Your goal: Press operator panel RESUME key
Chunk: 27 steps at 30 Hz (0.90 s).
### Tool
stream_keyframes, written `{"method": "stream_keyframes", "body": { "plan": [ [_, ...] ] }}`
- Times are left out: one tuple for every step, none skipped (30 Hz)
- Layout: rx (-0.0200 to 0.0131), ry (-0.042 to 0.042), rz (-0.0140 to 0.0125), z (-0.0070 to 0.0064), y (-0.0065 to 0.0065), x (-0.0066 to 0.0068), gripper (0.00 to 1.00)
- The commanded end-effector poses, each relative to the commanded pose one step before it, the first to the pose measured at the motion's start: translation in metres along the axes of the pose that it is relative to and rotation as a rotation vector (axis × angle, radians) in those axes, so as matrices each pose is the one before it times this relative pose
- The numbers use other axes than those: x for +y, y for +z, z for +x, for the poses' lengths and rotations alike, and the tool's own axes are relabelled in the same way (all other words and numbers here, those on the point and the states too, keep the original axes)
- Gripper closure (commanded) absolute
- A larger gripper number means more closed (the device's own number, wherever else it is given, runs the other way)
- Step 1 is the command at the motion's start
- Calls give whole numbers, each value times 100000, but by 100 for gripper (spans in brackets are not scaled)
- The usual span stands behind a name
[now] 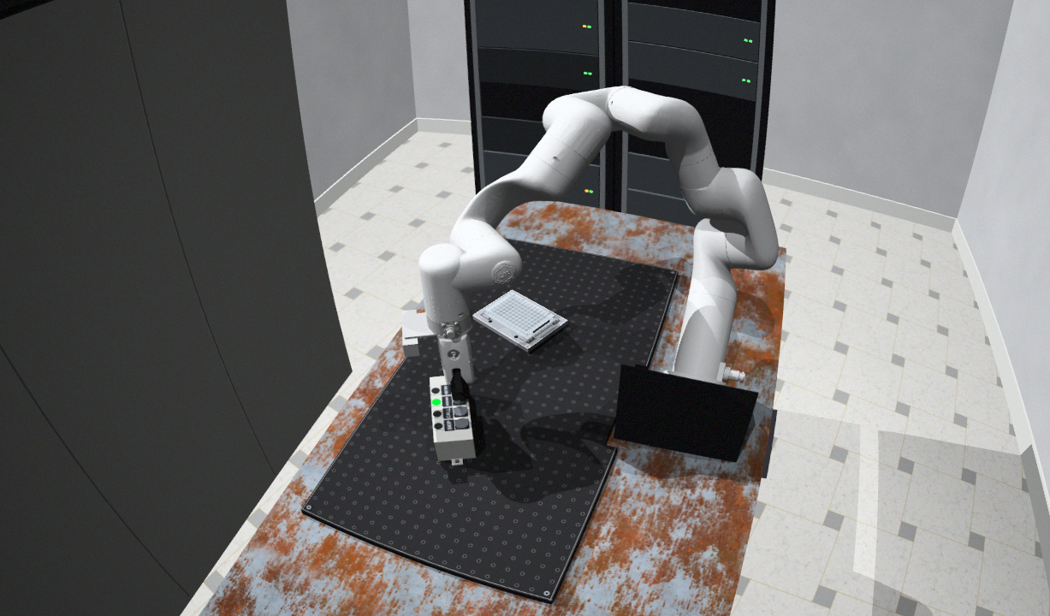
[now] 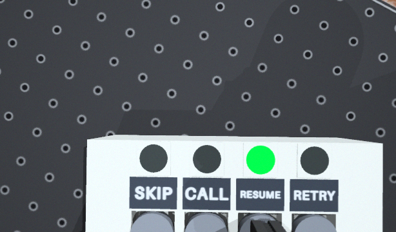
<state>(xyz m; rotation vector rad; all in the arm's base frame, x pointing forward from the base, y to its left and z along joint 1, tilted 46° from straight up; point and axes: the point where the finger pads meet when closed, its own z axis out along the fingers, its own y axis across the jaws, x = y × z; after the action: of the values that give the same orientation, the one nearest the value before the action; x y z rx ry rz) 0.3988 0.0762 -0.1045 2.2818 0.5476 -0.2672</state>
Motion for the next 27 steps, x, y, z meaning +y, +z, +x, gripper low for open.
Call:
{"method": "stream_keyframes", "body": {
  "plan": [
    [843,-64,248,265,-992,-114,100],
    [0,0,0,0,0,0,100],
    [0,0,0,0,0,0,100],
    [2,-1,2,-2,-158,-1,100],
    [-2,1,-2,3,-176,0,100],
    [0,0,0,0,-167,0,100],
    [0,0,0,0,-167,0,100],
    [0,0,0,0,-167,0,100],
    [0,0,0,0,-167,0,100],
    [0,0,0,0,-167,0,100],
    [0,0,0,0,-167,0,100],
    [0,0,0,0,-167,0,100],
    [0,0,0,0,-167,0,100],
    [0,0,0,0,-167,0,100],
    [0,0,0,0,-167,0,100],
    [0,0,0,0,-167,0,100],
    [0,0,0,0,-167,0,100],
    [0,0,0,0,-167,0,100],
    [0,0,0,0,0,0,100],
    [0,0,0,0,0,0,100],
    [3,-1,2,-2,-158,-1,100],
    [-2,0,-2,3,-176,0,100],
    [0,0,0,0,-167,0,100],
    [0,0,0,0,-167,0,100],
    [0,0,0,0,-167,0,100],
    [0,0,0,0,-167,0,100],
    [0,0,0,0,0,0,100]
  ]
}}
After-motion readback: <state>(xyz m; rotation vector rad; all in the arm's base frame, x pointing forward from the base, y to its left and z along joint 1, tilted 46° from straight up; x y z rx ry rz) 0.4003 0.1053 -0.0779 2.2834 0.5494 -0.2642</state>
